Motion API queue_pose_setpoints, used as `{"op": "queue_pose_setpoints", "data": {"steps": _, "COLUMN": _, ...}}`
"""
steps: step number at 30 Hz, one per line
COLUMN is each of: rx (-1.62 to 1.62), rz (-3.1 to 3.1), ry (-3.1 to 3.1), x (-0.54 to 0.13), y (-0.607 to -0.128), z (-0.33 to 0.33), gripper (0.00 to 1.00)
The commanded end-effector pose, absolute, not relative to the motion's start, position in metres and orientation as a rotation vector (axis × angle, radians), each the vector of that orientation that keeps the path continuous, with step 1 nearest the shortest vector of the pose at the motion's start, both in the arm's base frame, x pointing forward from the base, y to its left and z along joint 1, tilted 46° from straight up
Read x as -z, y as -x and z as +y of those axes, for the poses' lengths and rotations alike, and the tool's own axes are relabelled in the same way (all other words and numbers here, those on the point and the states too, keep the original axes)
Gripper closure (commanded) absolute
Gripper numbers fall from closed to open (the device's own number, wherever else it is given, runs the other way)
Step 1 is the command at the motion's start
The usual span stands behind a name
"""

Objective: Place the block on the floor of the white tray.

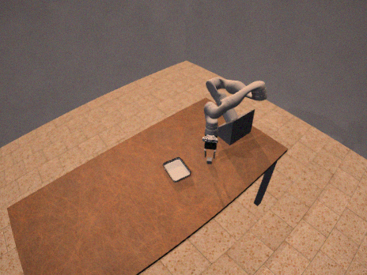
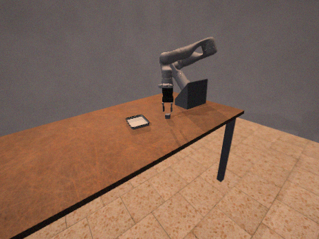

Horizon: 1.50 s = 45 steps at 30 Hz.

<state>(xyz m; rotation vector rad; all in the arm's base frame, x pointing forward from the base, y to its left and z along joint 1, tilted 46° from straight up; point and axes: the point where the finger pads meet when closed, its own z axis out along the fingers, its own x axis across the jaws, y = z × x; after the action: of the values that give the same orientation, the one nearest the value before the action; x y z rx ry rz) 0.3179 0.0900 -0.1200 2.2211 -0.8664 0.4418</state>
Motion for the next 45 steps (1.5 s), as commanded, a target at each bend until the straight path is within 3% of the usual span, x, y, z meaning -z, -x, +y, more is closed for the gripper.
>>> {"op": "queue_pose_setpoints", "data": {"steps": 1, "rx": -0.442, "rz": -0.866, "ry": -2.223, "x": 0.123, "y": -0.318, "z": 0.088, "gripper": 0.02}}
{"op": "queue_pose_setpoints", "data": {"steps": 45, "rx": -0.442, "rz": -0.866, "ry": -2.223, "x": 0.137, "y": -0.32, "z": 0.074, "gripper": 0.02}}
